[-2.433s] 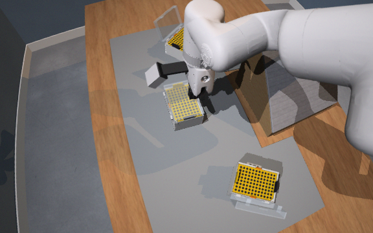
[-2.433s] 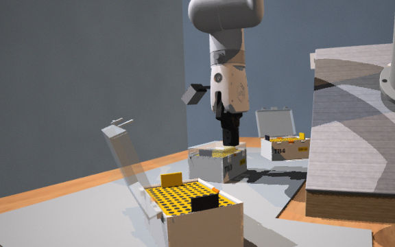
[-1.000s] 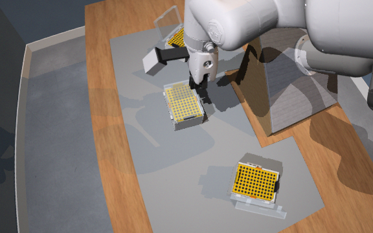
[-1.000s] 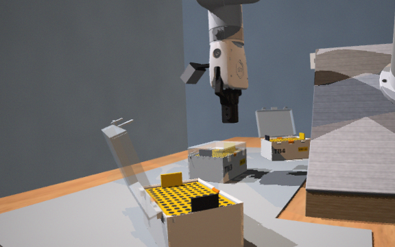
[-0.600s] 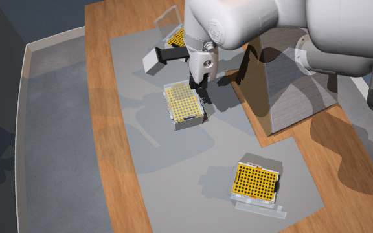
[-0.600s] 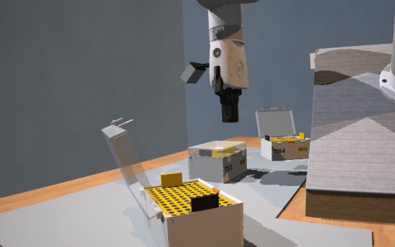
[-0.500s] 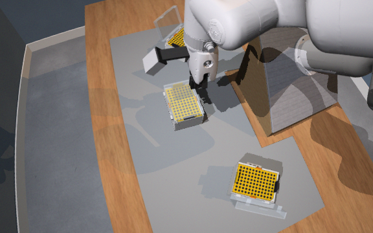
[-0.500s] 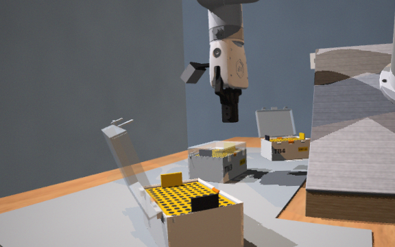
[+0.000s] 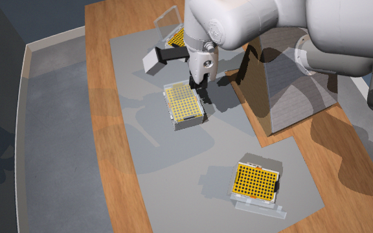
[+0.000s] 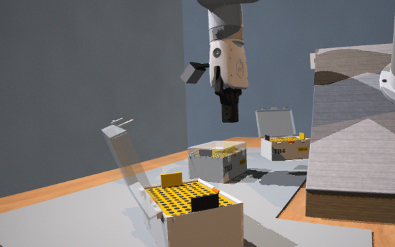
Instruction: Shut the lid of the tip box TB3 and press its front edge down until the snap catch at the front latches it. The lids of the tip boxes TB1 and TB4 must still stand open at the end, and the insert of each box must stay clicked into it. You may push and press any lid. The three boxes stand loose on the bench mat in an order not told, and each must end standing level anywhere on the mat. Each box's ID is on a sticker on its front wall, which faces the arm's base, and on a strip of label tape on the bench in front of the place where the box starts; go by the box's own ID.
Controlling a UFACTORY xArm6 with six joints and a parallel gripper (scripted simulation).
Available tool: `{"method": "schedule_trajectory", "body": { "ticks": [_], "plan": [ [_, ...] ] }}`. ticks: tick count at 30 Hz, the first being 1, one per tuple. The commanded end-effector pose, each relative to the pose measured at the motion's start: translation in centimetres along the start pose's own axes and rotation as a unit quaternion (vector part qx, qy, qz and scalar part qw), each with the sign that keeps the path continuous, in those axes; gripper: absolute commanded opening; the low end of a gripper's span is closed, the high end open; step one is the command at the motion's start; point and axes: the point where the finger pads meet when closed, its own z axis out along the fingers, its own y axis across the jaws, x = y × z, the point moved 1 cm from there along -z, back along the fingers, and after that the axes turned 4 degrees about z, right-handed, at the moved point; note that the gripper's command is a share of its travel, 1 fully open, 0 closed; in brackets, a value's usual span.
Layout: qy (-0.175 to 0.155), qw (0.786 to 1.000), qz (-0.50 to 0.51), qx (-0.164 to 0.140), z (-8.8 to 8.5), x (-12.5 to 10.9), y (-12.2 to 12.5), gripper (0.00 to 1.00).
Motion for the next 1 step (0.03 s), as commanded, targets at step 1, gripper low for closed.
{"method": "schedule_trajectory", "body": {
  "ticks": [1],
  "plan": [
    [0.001,1.0,0.0,-0.001,-0.11,0.12,0.01,0.0]
  ]
}}
